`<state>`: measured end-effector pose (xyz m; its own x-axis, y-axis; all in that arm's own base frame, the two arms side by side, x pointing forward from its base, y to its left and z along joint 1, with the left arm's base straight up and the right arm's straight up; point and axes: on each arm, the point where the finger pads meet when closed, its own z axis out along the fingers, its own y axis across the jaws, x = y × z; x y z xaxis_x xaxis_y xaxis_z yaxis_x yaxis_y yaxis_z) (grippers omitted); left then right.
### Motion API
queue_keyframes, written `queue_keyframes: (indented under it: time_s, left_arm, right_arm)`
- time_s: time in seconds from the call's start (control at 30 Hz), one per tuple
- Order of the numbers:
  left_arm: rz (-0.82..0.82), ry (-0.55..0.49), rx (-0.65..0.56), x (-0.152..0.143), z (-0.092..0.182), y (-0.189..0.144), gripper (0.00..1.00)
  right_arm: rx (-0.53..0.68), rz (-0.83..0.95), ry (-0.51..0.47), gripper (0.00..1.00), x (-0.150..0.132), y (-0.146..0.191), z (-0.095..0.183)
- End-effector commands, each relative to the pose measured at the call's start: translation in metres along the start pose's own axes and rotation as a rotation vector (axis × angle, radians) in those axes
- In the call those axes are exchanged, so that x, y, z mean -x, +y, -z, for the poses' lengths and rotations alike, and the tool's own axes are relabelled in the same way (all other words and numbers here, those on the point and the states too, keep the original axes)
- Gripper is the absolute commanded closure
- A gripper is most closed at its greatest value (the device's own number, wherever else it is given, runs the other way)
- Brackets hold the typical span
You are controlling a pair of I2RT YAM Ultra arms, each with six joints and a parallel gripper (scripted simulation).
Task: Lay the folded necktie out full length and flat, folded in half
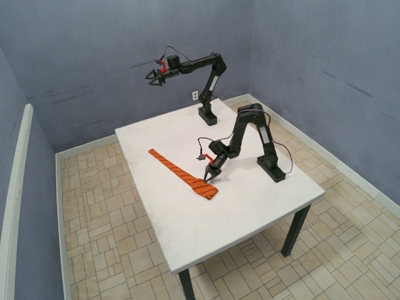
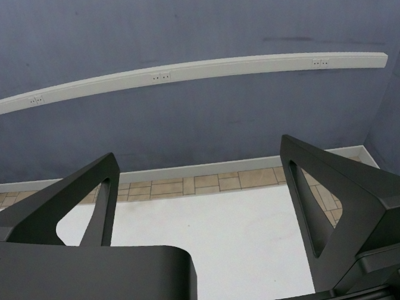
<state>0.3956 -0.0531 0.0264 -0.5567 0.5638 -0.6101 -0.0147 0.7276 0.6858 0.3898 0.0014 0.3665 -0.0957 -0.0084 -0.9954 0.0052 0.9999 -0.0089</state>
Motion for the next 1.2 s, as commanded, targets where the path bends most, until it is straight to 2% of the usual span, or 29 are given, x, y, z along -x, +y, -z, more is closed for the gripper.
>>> queue_keyframes:
  time_s: [0.0, 0.4, 0.6, 0.8, 1.03, 1.17]
  left_arm:
    - [0.168, -0.057, 0.052, 0.013, 0.005, 0.017, 0.98]
    - [0.385, -0.108, 0.078, 0.01, 0.007, 0.032, 0.98]
    - [0.556, -0.153, 0.092, 0.007, 0.008, 0.043, 0.98]
    - [0.595, -0.161, 0.093, 0.005, 0.008, 0.046, 0.98]
    - [0.762, -0.182, 0.084, -0.002, 0.011, 0.057, 0.98]
    - [0.801, -0.187, 0.082, -0.004, 0.012, 0.06, 0.98]
  right_arm:
    - [0.006, -0.01, -0.076, 0.0, 0.032, -0.001, 0.01]
    - [0.006, -0.01, -0.076, 0.0, 0.032, -0.001, 0.01]
    - [0.006, -0.01, -0.076, 0.0, 0.032, -0.001, 0.01]
    - [0.006, -0.01, -0.076, 0.0, 0.032, -0.001, 0.01]
    - [0.006, -0.01, -0.076, 0.0, 0.032, -0.001, 0.01]
    - [0.006, -0.01, -0.076, 0.0, 0.032, -0.001, 0.01]
